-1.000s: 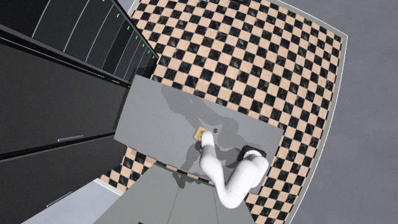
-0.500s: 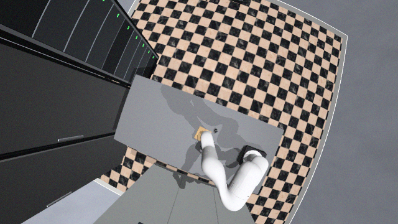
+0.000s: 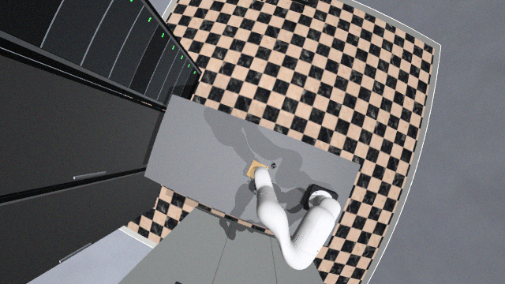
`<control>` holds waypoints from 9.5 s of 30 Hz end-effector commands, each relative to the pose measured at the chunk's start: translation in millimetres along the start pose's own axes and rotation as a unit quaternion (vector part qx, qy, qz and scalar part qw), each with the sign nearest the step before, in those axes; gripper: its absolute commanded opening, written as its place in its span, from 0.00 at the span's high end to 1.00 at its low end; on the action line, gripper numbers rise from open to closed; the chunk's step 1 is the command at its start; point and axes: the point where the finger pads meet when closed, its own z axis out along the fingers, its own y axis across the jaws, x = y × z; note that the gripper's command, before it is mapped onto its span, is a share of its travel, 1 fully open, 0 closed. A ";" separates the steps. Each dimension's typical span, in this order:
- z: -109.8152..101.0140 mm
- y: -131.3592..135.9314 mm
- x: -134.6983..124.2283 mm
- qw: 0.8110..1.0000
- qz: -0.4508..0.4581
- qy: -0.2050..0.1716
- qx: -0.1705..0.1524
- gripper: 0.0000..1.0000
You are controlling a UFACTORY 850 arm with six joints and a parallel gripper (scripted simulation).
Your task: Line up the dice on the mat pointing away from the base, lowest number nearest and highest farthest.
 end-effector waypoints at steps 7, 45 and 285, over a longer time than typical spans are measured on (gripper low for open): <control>-4.8 1.0 -0.2 1.000 0.000 0.008 0.007 0.53; -8.2 1.0 -0.3 1.000 0.000 0.008 0.007 0.00; 75.7 -55.8 -100.2 0.975 0.222 0.006 0.009 0.53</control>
